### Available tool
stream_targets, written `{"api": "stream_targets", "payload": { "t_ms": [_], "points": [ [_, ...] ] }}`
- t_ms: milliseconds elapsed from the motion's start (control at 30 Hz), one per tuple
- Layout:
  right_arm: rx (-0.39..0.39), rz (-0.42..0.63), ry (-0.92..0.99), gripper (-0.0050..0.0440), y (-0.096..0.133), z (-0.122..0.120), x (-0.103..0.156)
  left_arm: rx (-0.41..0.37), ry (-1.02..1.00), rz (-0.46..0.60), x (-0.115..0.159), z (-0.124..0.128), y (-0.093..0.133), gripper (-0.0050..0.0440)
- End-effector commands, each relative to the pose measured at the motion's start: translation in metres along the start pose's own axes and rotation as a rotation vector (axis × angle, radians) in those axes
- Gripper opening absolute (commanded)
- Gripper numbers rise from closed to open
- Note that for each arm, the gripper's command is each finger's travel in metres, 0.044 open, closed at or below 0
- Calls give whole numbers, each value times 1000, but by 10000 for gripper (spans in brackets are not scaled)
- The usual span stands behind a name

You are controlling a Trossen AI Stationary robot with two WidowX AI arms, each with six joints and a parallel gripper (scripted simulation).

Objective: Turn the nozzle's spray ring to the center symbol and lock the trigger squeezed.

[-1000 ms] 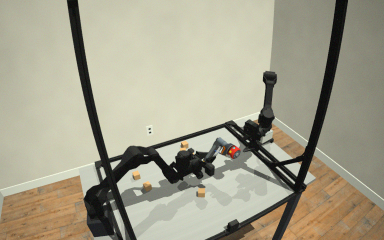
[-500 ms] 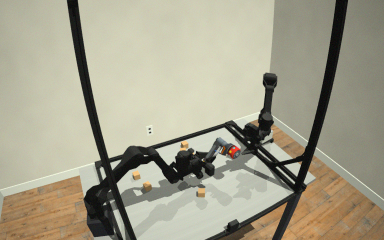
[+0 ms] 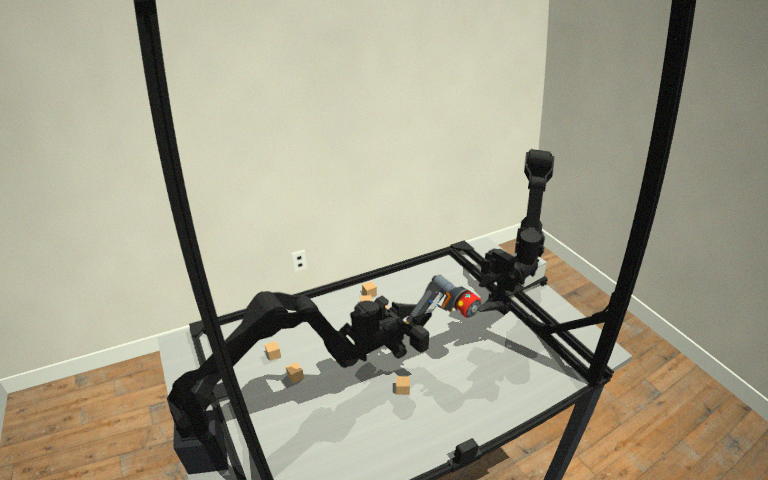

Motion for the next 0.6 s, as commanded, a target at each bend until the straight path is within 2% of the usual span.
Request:
{"api": "stream_targets", "payload": {
  "t_ms": [0, 567],
  "points": [
    [-12, 6, -2, 400, -9, 0, 1, 6, 2, 15, 3, -1, -1, 0],
    [-31, 11, -9, 400, -33, 3, 2, 6, 2, 15, 3, -1, -1, 0]
  ]
}}
Point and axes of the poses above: on each arm, the point midway between the two fingers, 35 mm back from their tips, its own y axis back along the fingers, its own z axis across the jaws, x = y × z, the point moved 9 cm from there along y, back along the fingers, and after that the axes turned 15 degrees about -y, right-handed, at the moved point
